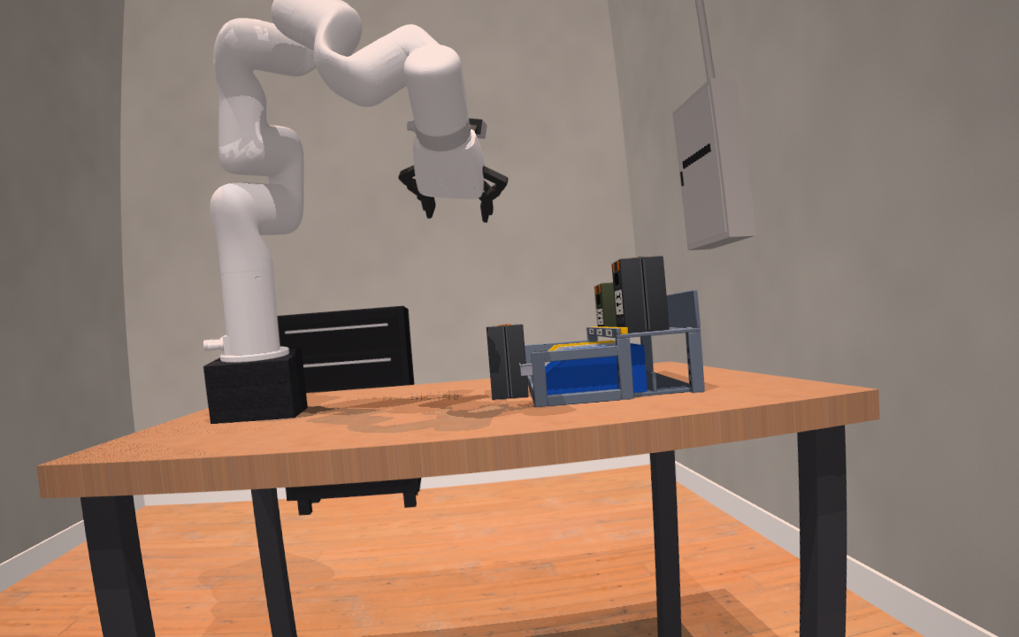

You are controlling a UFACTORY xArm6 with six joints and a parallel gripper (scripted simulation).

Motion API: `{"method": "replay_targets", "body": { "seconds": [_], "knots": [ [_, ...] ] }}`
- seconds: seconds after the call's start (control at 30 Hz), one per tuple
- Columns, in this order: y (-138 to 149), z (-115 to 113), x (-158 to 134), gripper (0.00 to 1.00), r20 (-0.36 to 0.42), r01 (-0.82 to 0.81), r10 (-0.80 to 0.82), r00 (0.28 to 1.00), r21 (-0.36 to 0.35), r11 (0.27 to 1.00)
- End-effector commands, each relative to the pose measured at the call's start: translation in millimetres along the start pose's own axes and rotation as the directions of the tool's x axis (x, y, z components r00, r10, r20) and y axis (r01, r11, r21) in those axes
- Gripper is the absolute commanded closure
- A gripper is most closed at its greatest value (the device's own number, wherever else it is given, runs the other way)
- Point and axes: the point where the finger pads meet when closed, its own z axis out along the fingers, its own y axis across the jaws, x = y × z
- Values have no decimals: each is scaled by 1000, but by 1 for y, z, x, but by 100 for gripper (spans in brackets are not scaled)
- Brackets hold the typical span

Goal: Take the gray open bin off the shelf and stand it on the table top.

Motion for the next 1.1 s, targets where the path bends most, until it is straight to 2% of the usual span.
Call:
{"method": "replay_targets", "body": {
  "seconds": [0.0,0.4,0.57,0.97,1.07],
  "knots": [
    [-23,21,27,0,79,175,-182,980,80,981],
    [-23,21,27,0,79,175,-182,980,80,981],
    [-51,48,57,0,151,366,-398,905,200,909],
    [-51,48,57,0,151,366,-398,905,200,909],
    [-70,66,76,0,179,465,-520,835,276,841]
  ]
}}
